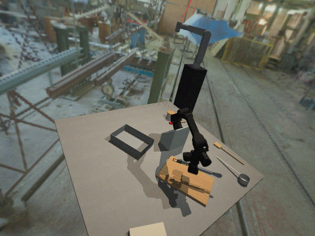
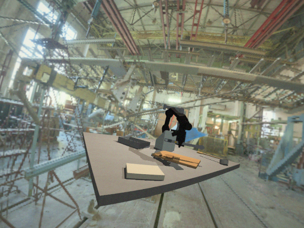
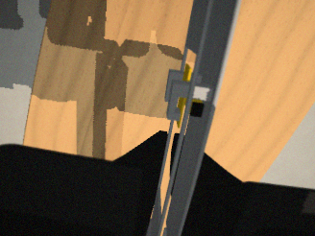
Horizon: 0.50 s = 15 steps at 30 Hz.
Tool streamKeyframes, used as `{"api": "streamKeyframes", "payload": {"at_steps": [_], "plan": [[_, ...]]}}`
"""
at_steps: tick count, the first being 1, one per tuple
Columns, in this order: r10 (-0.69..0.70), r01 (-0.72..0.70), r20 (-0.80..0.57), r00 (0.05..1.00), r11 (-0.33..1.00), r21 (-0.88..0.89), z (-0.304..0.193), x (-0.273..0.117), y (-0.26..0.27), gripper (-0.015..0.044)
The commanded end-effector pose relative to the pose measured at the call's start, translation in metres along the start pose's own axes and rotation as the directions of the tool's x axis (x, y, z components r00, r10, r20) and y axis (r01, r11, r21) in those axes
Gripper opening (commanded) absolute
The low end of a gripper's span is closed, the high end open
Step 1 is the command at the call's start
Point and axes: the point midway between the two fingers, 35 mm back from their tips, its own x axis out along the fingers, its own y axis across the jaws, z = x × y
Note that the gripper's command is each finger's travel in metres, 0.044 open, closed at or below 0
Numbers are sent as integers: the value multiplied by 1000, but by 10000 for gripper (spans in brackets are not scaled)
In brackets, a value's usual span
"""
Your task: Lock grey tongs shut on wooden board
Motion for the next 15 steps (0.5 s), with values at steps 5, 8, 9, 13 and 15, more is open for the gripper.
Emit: {"api": "streamKeyframes", "payload": {"at_steps": [5, 8, 9, 13, 15], "plan": [[4, -4, 2, 1000, 1000, -3, 0, 12, 0, -150], [4, -4, 3, 1000, 1000, -3, 1, 17, 0, -150], [4, -4, 3, 1000, 1000, -3, 1, 19, 0, -150], [4, -4, 3, 1000, 1000, -2, 1, 25, 0, -150], [4, -4, 3, 1000, 1000, -2, 1, 28, 0, -150]]}}
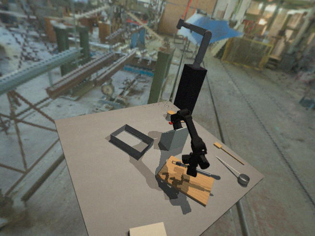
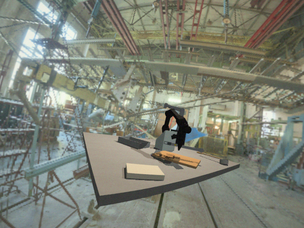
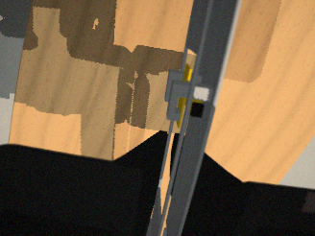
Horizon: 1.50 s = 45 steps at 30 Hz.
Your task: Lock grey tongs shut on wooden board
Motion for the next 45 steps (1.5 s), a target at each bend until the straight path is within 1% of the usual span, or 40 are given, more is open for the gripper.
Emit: {"api": "streamKeyframes", "payload": {"at_steps": [1, 16, 21, 43, 44, 45], "plan": [[4, -4, 2, 1000, 1000, -3, 0, 5, 0, -150], [3, -3, 3, 1000, 1000, -2, 1, 29, -3, -150], [3, -3, 4, 1000, 1000, -2, 2, 32, -3, -150], [-3, 3, 2, 1000, 1000, 0, 1, 31, -4, 428], [-3, 3, 2, 1000, 1000, 0, 1, 31, -4, 440], [-3, 3, 2, 1000, 1000, 0, 1, 31, -4, 440]]}}
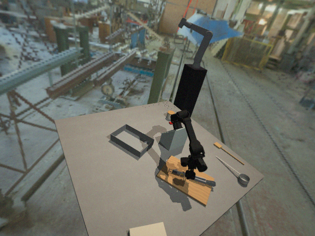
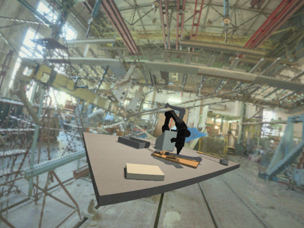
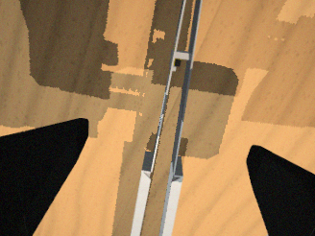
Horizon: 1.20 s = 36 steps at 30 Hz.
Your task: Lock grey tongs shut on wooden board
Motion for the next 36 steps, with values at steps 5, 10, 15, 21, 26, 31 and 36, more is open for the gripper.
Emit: {"api": "streamKeyframes", "payload": {"at_steps": [5, 10, 15, 21, 26, 31, 36], "plan": [[2, -2, 0, 1000, 1000, 0, 27, -27, 0, 440], [1, -1, 6, 1000, 1000, -2, 89, -75, -12, 440], [-1, 1, 10, 1000, 1000, -2, 144, -110, -34, 440], [-1, 1, 10, 1000, 1000, -2, 146, -111, -35, 440], [6, -6, 3, 1000, 1000, 8, 146, -143, -34, 440], [10, -10, -2, 1000, 1000, 15, 146, -164, -35, 440], [10, -10, -2, 1000, 1000, 15, 146, -164, -35, 440]]}}
